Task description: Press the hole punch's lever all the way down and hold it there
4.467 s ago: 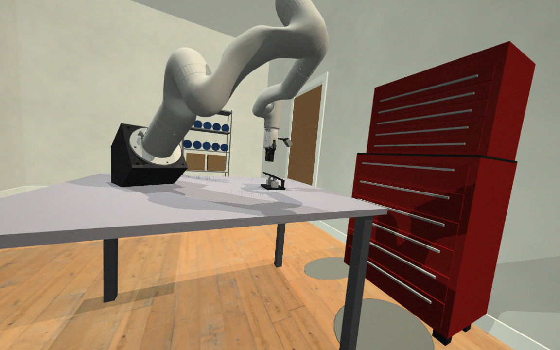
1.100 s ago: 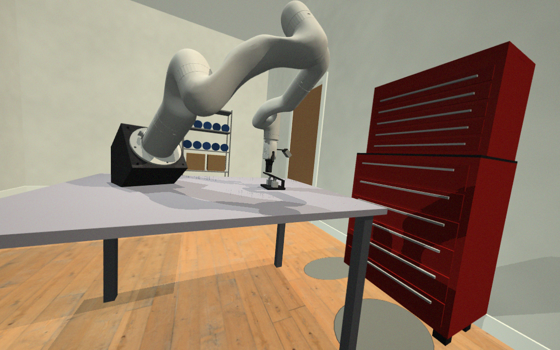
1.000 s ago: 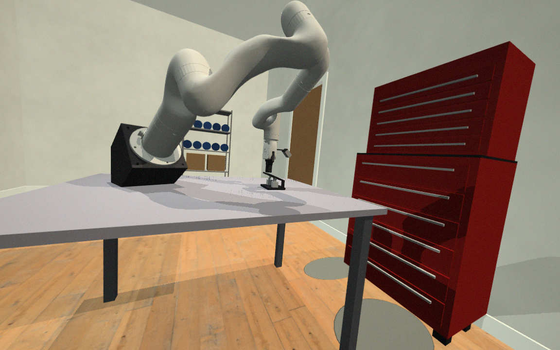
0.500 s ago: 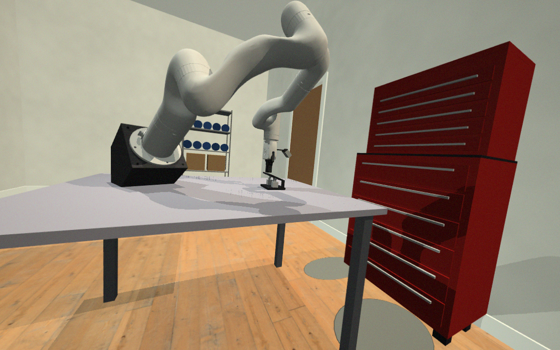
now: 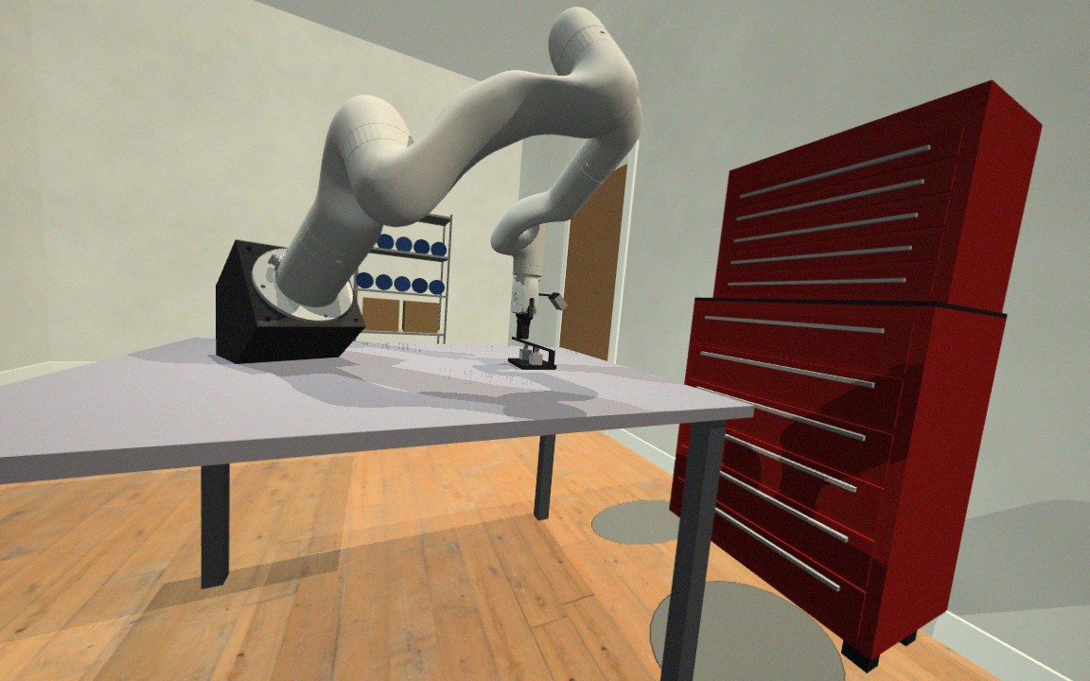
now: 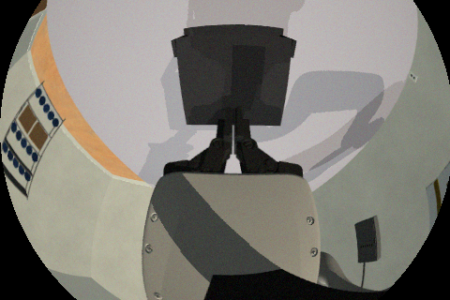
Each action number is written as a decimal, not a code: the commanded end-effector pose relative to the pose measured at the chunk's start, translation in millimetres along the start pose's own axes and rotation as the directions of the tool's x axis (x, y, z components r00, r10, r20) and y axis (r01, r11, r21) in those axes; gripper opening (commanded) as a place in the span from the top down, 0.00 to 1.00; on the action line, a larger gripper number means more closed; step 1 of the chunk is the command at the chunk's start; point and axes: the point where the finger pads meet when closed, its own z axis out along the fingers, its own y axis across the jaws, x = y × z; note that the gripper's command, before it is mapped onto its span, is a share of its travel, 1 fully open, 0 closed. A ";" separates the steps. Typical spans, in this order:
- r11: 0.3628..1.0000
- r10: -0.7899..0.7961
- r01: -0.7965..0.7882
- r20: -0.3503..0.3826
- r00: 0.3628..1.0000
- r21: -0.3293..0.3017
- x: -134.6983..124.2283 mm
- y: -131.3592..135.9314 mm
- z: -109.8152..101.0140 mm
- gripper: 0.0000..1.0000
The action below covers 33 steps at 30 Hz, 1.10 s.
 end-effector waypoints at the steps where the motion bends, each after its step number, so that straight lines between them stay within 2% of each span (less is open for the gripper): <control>1: 1.000 0.000 0.000 -0.001 1.000 0.000 0.5 -0.1 -0.1 1.00; 33: 1.000 0.000 0.000 -0.001 1.000 0.000 0.5 -0.1 9.9 1.00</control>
